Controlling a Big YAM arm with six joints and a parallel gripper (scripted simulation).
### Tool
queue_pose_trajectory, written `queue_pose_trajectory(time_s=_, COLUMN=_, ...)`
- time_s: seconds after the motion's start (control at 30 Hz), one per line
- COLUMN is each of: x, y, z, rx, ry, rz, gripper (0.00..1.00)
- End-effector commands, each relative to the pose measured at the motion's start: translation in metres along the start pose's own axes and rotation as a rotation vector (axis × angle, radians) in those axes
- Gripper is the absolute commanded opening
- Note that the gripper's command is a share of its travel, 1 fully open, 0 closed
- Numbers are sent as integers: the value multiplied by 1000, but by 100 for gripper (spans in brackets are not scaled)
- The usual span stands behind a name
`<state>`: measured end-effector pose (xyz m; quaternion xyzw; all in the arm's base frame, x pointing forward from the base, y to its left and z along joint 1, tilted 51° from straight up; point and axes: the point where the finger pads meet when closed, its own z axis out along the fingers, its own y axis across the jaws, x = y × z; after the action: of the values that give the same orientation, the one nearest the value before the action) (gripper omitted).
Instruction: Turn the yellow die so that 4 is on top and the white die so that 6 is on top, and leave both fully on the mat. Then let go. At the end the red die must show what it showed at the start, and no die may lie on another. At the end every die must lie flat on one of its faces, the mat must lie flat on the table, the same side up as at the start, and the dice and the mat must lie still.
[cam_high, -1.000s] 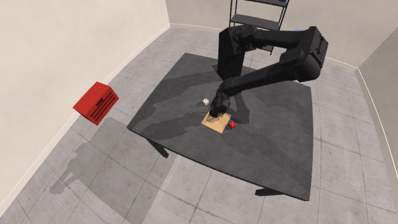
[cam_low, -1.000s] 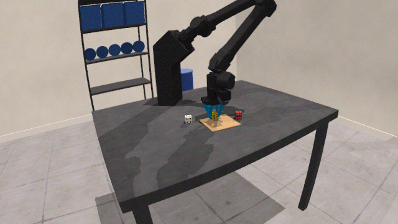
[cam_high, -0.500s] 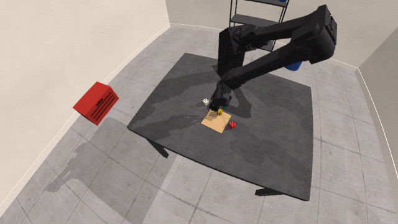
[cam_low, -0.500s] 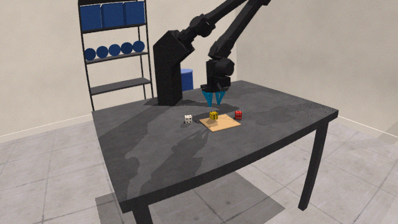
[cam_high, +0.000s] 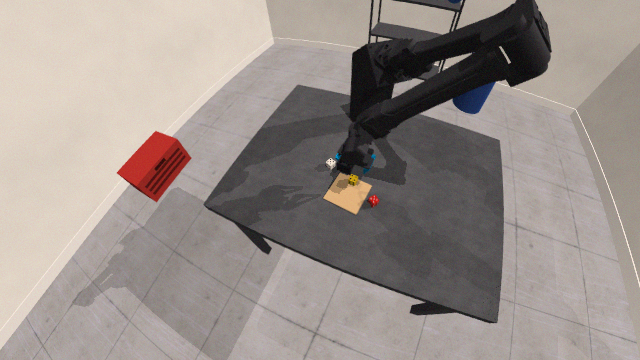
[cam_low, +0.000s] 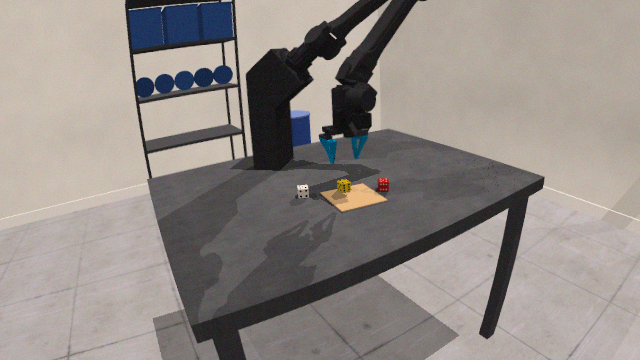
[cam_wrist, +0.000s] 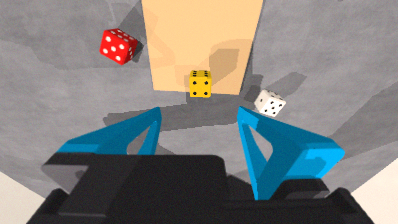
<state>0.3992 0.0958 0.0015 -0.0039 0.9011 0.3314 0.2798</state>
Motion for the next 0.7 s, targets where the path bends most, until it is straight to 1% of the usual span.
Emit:
queue_pose_trajectory(time_s=0.0, x=-3, y=-5, z=-9, rx=11, ry=-13, rz=2, gripper=100)
queue_pose_trajectory(time_s=0.57, x=-3, y=-6, z=-9, rx=11, ry=-13, rz=8, gripper=100)
queue_pose_trajectory(time_s=0.67, x=4, y=-11, z=-5, rx=14, ry=4, rz=64, gripper=100)
